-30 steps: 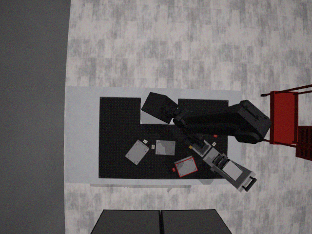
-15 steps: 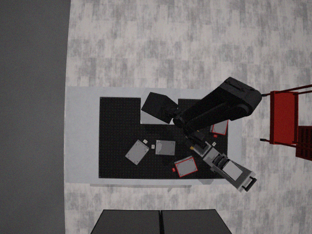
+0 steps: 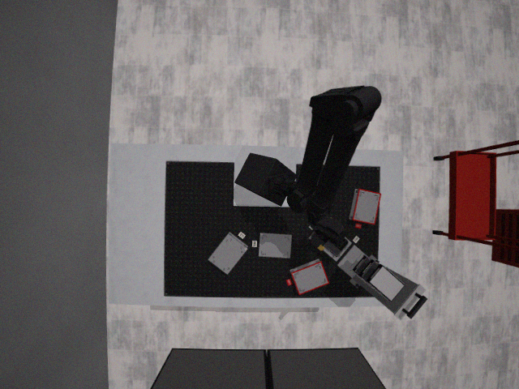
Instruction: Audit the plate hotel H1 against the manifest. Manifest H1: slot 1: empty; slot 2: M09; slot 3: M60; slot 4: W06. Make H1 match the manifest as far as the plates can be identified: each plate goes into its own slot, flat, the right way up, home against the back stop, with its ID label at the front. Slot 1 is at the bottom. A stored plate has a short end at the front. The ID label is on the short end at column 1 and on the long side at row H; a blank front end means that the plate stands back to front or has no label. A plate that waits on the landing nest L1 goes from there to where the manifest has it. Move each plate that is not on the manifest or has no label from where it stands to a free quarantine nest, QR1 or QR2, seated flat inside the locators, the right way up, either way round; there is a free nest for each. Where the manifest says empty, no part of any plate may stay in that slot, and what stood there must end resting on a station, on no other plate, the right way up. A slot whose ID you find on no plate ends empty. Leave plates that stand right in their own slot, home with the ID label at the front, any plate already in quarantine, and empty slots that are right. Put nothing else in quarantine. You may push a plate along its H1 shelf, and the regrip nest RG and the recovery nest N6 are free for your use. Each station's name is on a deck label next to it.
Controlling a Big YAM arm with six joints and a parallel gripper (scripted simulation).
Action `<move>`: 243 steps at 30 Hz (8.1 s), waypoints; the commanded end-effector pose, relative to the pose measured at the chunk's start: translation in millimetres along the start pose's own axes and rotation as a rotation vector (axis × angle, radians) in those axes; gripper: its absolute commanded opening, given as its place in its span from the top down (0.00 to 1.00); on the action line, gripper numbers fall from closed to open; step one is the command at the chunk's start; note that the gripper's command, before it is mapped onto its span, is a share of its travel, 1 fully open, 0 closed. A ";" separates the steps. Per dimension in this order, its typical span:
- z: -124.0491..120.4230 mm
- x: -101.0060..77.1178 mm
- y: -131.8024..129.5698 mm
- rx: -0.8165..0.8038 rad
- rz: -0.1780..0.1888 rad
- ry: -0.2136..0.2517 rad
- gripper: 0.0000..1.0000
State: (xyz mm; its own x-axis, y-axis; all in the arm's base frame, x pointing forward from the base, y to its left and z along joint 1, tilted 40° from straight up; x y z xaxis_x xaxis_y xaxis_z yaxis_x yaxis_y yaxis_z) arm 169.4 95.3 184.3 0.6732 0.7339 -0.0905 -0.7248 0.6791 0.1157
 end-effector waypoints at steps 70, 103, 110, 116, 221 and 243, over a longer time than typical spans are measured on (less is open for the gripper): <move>89.6 92.2 -1.6 0.006 0.022 0.786 0.00; 77.5 115.2 -2.6 -0.005 0.019 0.763 0.00; 77.5 115.2 -2.6 -0.005 0.019 0.763 0.14; 77.5 115.2 -2.6 -0.005 0.019 0.763 0.14; 170.8 31.1 -5.7 -0.021 0.011 0.747 0.14; 213.0 -12.4 -2.4 -0.036 0.005 0.732 0.14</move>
State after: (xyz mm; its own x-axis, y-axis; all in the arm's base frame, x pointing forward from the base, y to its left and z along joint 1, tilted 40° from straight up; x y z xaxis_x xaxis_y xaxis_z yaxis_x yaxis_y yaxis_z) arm 199.4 87.9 369.2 0.3662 0.5434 -0.7554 -0.7302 0.6709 0.1287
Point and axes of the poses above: the point where the finger pads meet when closed, its own x axis out along the fingers, its own y axis across the jaws, z = x × y, the point moved 10 cm from there along -x, back along the fingers, and after that the axes turned 2 degrees about -x, right-handed, at the moved point
